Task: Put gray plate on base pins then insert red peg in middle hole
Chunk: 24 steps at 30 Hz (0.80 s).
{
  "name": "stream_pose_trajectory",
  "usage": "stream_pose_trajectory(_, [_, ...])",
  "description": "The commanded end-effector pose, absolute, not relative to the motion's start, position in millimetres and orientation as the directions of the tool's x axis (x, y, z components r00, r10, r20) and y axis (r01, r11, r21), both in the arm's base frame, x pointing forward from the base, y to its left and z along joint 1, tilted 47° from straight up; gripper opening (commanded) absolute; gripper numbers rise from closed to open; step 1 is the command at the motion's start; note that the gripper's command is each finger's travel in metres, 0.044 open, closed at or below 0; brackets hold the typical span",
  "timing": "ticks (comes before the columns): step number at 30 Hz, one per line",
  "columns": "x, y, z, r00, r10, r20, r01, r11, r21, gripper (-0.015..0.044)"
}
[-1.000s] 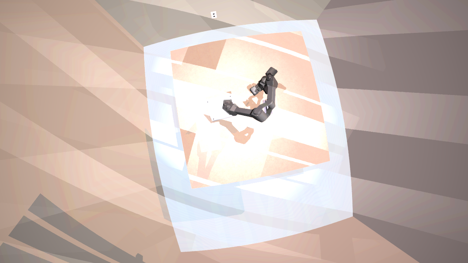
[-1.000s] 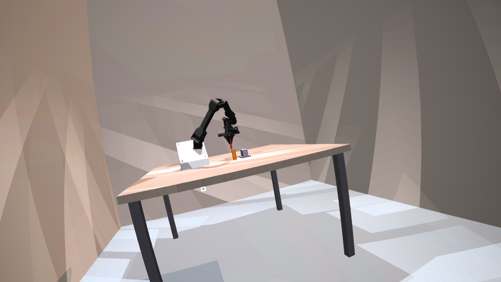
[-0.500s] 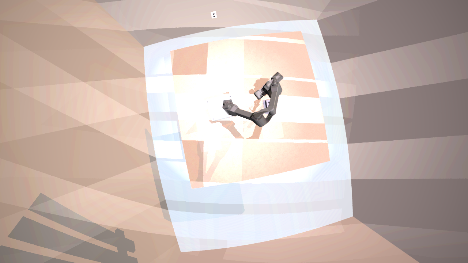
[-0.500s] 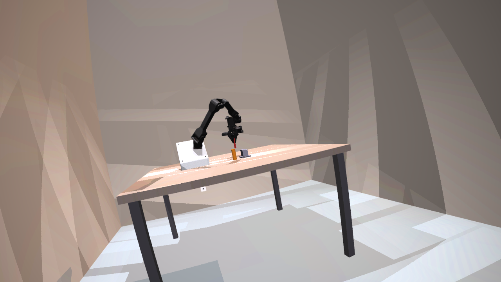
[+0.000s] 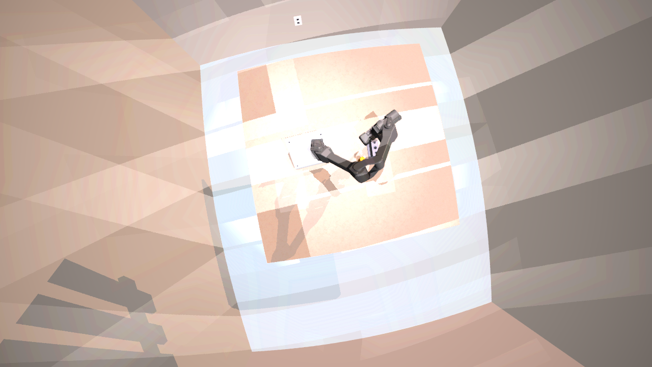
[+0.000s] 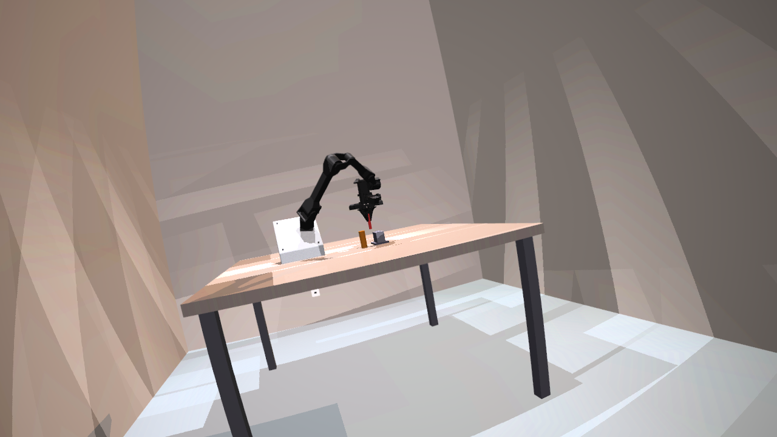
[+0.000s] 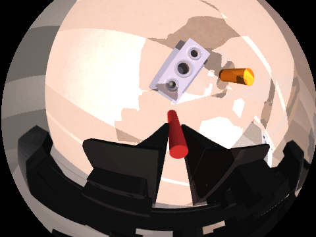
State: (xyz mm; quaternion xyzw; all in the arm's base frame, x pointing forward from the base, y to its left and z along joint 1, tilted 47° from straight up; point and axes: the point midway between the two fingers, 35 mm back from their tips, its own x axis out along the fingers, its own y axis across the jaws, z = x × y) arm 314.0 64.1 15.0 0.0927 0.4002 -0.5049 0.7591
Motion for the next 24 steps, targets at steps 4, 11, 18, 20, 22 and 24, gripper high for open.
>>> stream_pose_trajectory(4, [325.4,50.3,34.5,0.179,-0.696,-0.695,0.842,0.474,-0.258,0.0])
stream_pose_trajectory(11, [333.0,35.7,50.0,0.18,-0.703,-0.688,0.844,0.469,-0.259,0.0])
stream_pose_trajectory(18, [337.9,23.8,62.2,0.179,-0.709,-0.682,0.846,0.465,-0.26,0.0])
stream_pose_trajectory(20, [337.9,23.8,62.2,0.179,-0.709,-0.682,0.846,0.465,-0.26,0.0])
stream_pose_trajectory(22, [337.5,22.7,62.9,0.179,-0.709,-0.682,0.846,0.465,-0.26,0.0])
stream_pose_trajectory(24, [337.4,22.4,63.1,0.179,-0.709,-0.682,0.846,0.465,-0.26,0.0])
